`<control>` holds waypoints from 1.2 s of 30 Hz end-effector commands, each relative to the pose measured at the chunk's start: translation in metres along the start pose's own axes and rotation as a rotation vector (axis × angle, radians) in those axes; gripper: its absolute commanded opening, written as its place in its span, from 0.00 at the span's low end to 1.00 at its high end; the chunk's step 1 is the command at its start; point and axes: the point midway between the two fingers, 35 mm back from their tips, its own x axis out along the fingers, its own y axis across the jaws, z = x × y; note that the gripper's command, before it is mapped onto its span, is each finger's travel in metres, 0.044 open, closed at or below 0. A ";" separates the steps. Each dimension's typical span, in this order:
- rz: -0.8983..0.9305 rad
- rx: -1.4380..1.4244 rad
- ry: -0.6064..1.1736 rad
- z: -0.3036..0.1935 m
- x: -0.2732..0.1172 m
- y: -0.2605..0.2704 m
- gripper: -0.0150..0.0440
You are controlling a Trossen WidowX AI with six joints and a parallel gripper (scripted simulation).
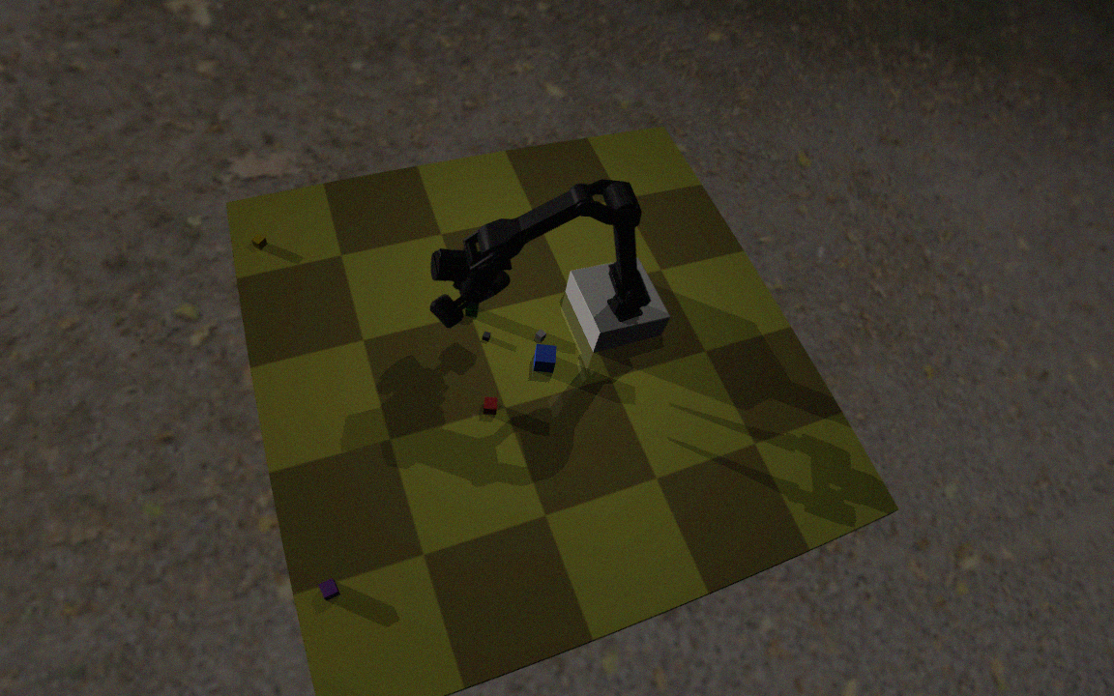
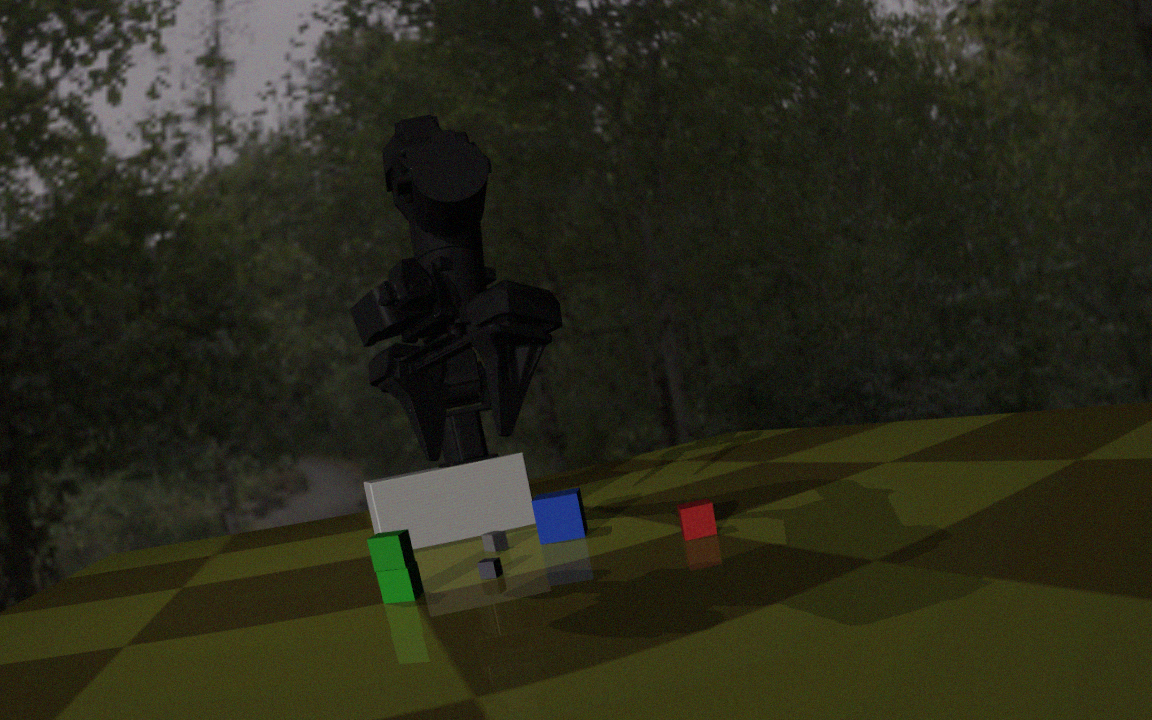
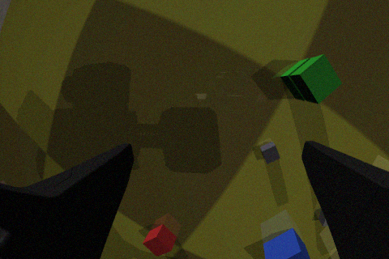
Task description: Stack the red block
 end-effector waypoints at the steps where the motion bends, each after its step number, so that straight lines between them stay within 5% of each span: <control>1: -0.002 -0.144 0.057 -0.033 0.003 0.027 1.00; 16: -0.035 -0.696 0.254 -0.168 0.001 0.085 1.00; 36: -0.035 -0.702 0.256 -0.177 0.043 0.076 1.00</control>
